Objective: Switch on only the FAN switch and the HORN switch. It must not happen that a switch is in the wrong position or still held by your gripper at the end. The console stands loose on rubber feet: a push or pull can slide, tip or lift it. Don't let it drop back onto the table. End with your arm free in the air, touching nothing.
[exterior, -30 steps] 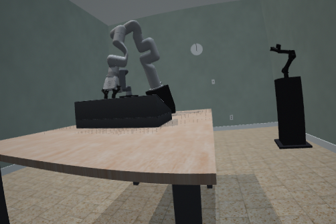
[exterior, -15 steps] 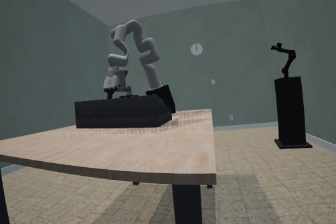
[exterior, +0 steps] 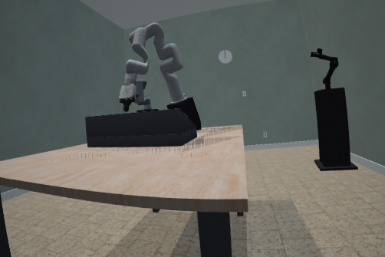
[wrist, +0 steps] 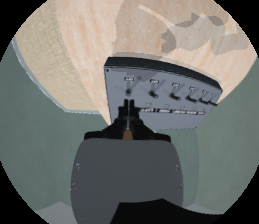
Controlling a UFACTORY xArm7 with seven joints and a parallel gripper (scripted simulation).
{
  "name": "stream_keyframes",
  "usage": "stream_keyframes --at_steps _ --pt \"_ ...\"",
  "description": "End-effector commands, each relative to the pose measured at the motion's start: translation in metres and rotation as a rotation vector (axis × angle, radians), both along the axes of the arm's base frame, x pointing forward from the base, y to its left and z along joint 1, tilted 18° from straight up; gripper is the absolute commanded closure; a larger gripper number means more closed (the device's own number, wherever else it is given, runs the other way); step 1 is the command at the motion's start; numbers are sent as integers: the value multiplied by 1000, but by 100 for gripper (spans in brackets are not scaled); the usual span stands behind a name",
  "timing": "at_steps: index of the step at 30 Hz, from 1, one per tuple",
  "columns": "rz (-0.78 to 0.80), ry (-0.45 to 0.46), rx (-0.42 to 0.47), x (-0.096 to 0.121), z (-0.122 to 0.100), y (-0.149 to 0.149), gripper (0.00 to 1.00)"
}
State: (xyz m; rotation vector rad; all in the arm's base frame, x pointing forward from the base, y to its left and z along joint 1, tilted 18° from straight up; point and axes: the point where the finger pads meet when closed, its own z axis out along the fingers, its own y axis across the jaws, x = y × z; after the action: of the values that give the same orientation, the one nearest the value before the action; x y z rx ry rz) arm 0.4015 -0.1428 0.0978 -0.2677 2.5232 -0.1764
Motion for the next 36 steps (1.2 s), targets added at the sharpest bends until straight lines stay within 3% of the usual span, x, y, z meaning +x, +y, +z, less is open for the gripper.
stream_keyframes --at_steps 1,16,28,36 --pt "1 1 2 -4 8 0 100" --pt "1 1 2 -22 34 2 100" --pt "2 -1 2 -24 37 4 100" --pt "12 -37 16 -23 47 36 100"
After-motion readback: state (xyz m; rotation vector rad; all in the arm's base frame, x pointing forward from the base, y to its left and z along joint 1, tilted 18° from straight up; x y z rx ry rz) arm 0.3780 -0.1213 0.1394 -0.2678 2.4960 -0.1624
